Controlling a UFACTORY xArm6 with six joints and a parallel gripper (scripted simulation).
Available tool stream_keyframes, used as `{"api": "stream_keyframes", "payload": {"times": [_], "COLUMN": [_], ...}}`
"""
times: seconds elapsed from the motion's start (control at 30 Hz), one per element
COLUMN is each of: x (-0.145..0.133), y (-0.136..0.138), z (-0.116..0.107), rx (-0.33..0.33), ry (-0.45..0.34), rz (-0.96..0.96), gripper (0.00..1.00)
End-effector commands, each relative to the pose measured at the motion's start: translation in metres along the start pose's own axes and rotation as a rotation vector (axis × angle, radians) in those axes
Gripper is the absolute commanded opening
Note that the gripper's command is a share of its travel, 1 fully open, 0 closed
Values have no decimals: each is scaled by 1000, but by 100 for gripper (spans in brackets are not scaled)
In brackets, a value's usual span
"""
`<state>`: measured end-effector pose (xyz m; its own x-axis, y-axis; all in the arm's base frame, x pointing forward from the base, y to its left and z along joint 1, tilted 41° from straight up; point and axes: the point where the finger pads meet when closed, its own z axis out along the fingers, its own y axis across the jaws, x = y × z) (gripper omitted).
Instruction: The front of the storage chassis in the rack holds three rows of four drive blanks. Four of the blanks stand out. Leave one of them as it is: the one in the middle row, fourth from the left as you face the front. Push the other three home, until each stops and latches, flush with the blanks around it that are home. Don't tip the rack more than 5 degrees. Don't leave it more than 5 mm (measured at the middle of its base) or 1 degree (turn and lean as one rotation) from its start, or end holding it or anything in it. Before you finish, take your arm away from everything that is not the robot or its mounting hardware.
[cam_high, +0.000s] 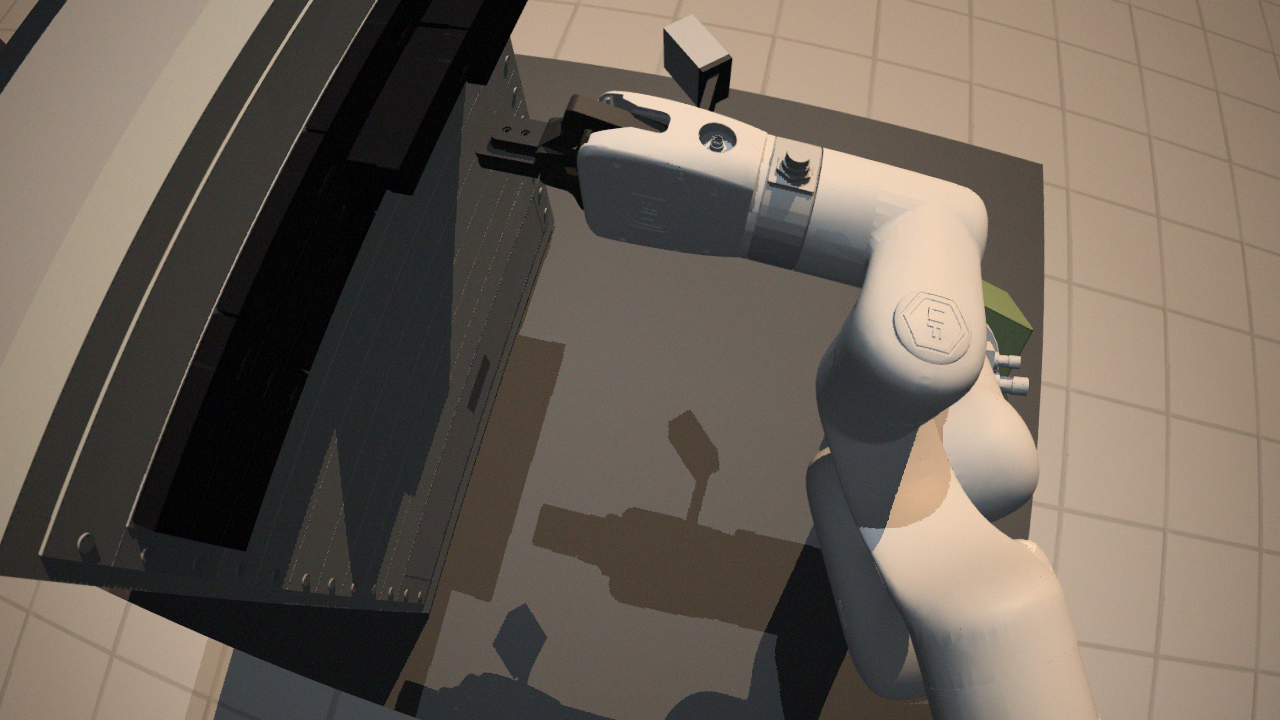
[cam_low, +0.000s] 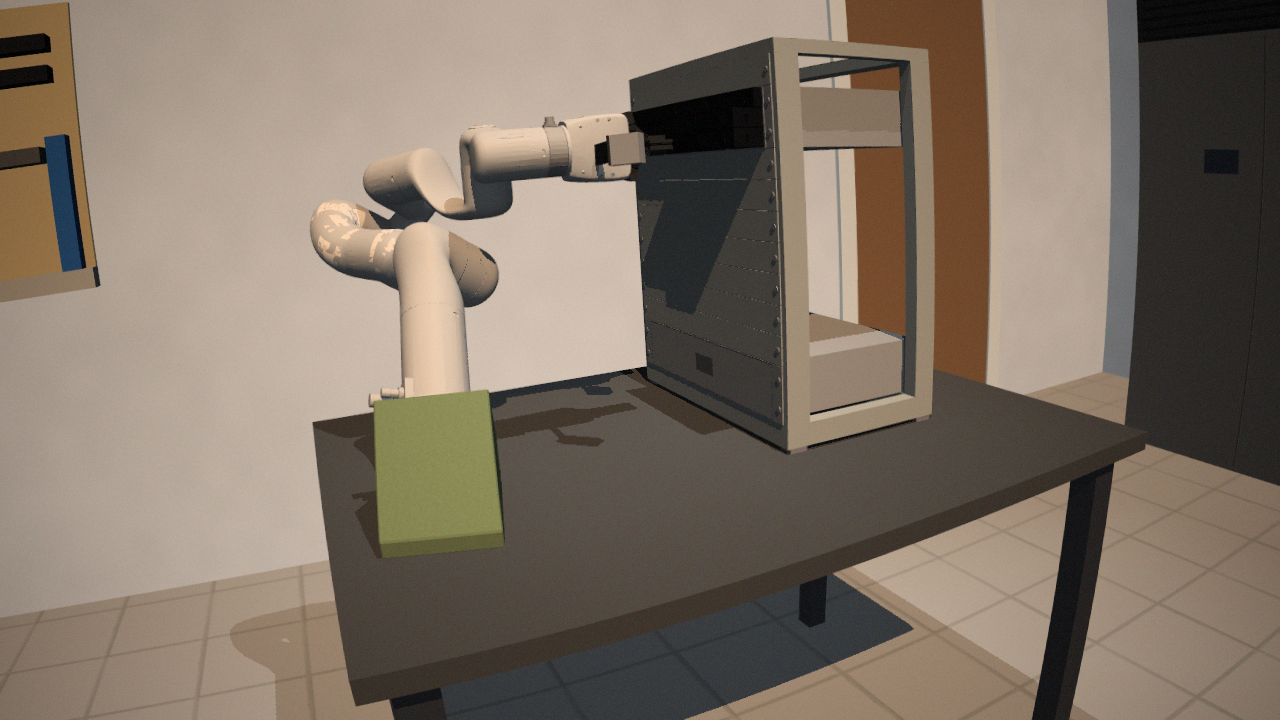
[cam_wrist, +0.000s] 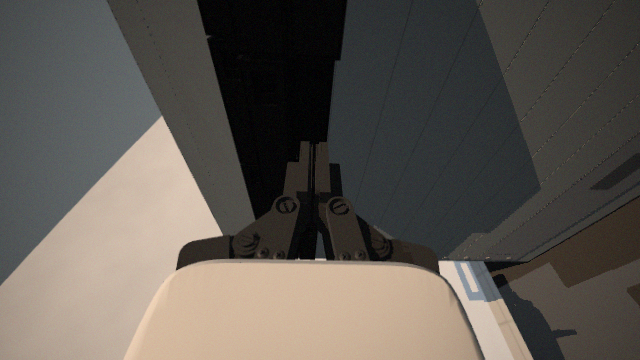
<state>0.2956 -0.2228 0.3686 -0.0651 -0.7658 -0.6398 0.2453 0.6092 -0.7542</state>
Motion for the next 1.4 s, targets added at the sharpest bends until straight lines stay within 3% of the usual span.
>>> {"api": "stream_keyframes", "payload": {"times": [0.0,1.37], "x": [-4,-5], "y": [-3,-6], "z": [-38,-41], "rx": [-8,-8], "ry": [-14,-14], "rz": [0,0], "gripper": [0,0]}}
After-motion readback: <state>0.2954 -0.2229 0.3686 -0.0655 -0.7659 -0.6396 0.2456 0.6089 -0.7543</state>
